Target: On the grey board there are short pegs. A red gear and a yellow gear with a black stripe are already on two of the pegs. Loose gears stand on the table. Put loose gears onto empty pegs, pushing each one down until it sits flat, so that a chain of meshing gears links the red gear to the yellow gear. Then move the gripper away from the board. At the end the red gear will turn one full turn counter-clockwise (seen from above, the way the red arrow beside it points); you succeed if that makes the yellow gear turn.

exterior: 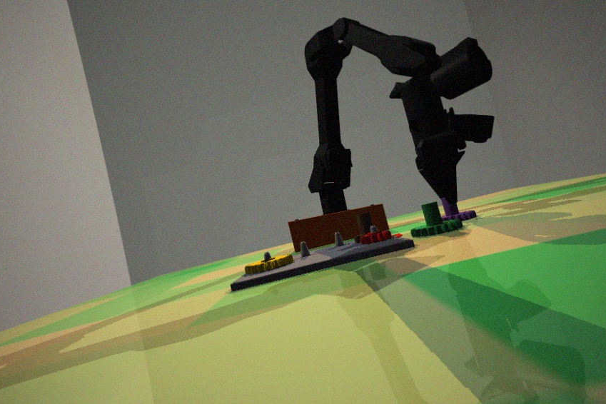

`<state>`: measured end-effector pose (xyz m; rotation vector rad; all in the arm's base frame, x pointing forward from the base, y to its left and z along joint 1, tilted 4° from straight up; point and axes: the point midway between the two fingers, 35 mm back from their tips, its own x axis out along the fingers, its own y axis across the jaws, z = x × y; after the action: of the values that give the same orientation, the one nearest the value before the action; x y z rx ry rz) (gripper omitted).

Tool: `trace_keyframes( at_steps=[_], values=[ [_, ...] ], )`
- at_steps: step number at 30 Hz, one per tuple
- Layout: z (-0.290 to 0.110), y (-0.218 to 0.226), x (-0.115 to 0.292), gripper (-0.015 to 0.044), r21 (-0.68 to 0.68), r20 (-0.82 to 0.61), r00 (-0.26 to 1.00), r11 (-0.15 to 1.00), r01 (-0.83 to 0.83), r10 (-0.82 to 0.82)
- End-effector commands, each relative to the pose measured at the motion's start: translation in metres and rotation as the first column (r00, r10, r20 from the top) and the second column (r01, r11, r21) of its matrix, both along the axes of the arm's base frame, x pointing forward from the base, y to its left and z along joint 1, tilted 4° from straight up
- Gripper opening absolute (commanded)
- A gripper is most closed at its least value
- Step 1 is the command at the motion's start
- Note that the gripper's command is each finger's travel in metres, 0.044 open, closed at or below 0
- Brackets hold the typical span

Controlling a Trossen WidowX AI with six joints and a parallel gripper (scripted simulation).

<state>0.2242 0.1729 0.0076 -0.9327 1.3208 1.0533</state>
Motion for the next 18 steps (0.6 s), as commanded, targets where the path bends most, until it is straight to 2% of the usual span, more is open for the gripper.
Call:
trace_keyframes(
  at_steps=[1,12,18],
  values=[
    [-0.0016,-0.0006,-0.0018,0.0387,-0.001,-0.007,1.000,1.000,0.005,-0.005],
    [-0.0016,-0.0006,-0.0018,0.0099,-0.001,-0.007,1.000,1.000,0.005,-0.005],
    [-0.0016,-0.0006,-0.0018,0.0059,-0.001,-0.007,1.000,1.000,0.005,-0.005]
  ],
)
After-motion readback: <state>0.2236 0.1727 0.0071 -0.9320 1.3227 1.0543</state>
